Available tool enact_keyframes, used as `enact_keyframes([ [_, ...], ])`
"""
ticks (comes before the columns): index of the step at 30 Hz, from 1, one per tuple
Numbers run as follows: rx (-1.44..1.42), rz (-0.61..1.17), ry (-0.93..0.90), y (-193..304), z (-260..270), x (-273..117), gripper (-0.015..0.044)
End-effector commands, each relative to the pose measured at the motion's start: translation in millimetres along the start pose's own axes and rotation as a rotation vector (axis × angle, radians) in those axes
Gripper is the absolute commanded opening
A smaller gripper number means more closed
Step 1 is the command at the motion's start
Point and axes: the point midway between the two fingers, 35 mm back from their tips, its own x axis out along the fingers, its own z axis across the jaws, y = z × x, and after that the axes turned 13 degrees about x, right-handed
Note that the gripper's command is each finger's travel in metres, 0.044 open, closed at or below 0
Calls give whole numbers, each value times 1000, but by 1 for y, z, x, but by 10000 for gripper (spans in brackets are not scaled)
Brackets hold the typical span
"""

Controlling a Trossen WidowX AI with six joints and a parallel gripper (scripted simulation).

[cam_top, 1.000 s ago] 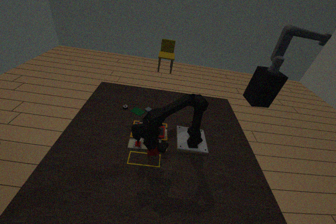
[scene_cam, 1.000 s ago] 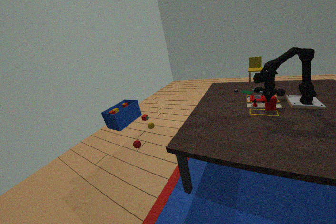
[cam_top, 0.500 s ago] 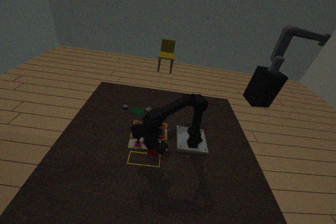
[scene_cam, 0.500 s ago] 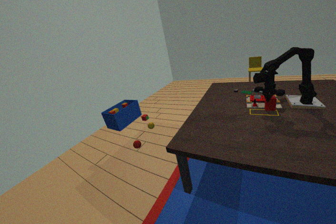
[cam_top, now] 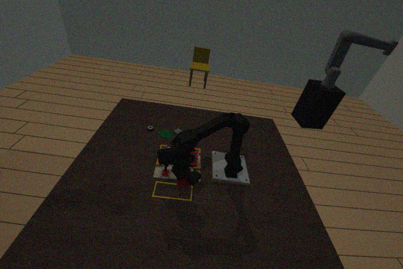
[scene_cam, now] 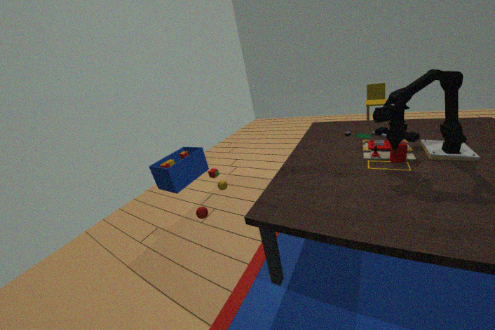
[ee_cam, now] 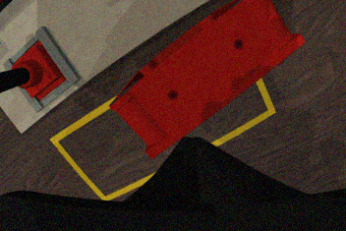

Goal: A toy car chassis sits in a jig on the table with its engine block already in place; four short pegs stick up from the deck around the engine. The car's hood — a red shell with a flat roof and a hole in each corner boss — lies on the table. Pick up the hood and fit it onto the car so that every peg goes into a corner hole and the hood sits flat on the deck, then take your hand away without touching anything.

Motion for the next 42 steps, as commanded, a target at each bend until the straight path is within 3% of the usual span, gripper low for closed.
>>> enact_keyframes([
  [1,21,-1,-6,0,1,-1,0],
  [42,241,-1,-6,0,4,-9,0],
])
